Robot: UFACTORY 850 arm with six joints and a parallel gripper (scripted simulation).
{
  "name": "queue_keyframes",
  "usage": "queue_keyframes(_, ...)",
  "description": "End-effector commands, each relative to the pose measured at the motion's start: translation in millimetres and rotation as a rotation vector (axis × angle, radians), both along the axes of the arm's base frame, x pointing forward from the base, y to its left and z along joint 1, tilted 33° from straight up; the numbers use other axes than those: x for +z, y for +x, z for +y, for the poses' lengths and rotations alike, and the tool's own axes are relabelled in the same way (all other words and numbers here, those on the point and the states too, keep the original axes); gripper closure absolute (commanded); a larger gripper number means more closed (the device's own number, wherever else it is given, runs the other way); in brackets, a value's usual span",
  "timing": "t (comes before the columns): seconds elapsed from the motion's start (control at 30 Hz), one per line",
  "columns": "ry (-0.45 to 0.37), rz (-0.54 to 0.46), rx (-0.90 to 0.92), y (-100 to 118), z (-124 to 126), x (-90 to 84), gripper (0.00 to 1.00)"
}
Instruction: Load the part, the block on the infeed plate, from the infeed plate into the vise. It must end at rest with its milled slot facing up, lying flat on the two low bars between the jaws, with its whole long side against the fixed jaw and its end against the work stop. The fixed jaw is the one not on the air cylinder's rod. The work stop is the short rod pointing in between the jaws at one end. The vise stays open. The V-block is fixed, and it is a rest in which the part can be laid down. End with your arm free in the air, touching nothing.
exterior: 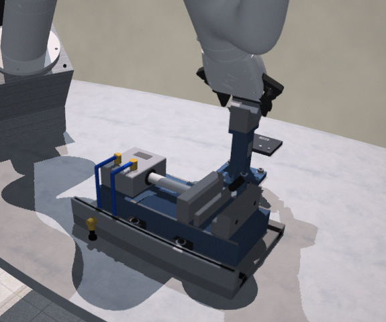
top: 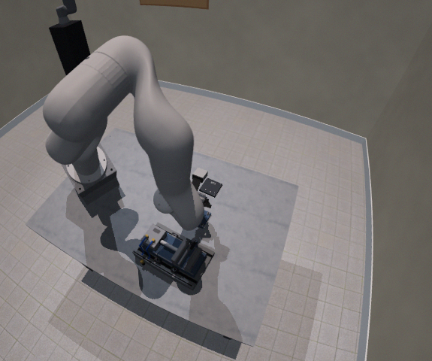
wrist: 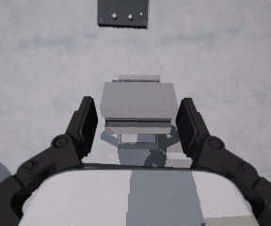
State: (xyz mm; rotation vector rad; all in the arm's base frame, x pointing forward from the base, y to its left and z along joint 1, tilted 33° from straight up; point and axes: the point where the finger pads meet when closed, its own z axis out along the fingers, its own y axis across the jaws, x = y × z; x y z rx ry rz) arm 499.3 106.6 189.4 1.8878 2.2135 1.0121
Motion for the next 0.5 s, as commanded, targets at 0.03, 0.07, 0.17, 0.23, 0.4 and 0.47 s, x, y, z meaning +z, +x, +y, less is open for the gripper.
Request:
queue_keyframes(0.03,0.028,0.003,0.018,0.9,-0.1,0.6,0.11)
queue_keyframes(0.07,0.033,0.003,0.021,0.9,-0.1,0.5,0.11)
queue_keyframes(0.17,0.048,0.004,0.030,1.0,-0.3,0.5,0.11)
queue_keyframes(0.23,0.057,0.004,0.035,0.9,-0.4,0.4,0.11)
queue_keyframes(0.4,0.075,0.005,0.046,1.1,-0.6,0.3,0.11)
queue_keyframes(0.47,0.078,0.005,0.047,1.1,-0.6,0.3,0.11)
